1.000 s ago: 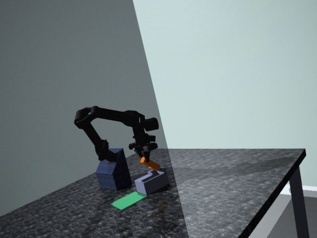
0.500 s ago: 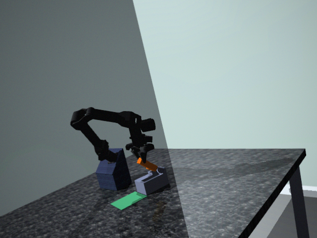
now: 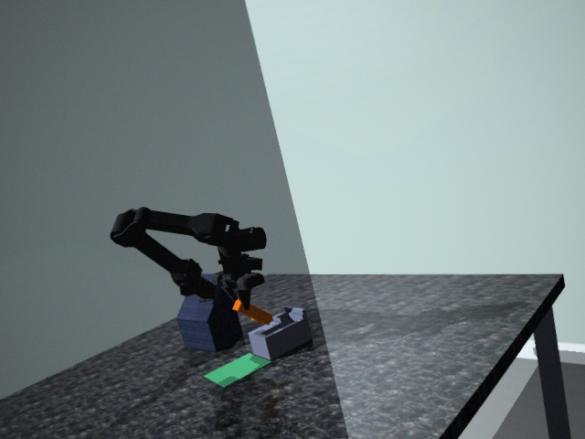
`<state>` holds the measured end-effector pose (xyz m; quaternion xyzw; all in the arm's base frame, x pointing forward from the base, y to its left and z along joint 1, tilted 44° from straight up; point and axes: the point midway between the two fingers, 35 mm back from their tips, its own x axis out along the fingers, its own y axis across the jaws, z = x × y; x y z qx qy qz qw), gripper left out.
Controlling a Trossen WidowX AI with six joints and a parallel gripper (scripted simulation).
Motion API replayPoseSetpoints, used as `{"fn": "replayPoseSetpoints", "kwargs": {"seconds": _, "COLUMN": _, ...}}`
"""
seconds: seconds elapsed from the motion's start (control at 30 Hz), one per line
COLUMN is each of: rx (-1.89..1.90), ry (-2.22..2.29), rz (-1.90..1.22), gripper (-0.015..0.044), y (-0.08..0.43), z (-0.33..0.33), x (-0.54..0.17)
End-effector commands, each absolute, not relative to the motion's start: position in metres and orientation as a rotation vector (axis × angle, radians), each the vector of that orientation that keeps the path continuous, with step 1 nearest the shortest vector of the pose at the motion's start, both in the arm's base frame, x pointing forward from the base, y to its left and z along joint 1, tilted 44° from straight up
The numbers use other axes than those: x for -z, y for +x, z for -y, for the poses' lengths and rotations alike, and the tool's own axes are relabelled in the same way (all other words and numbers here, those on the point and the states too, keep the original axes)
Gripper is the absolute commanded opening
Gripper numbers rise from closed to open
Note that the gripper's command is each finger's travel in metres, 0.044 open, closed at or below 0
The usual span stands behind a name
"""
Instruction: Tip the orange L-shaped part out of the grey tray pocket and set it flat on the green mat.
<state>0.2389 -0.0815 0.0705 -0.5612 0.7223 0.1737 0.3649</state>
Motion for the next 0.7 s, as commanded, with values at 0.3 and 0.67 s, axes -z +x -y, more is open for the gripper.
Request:
{"fn": "replayPoseSetpoints", "kwargs": {"seconds": 0.3, "rx": -0.444, "ry": -1.453, "rz": -1.856, "gripper": 0.0000, "y": 0.217, "z": 0.114, "x": -0.106}}
{"fn": "replayPoseSetpoints", "kwargs": {"seconds": 0.67, "rx": -0.443, "ry": -1.454, "rz": -1.858, "gripper": 0.0000, "y": 0.203, "z": 0.134, "x": -0.126}}
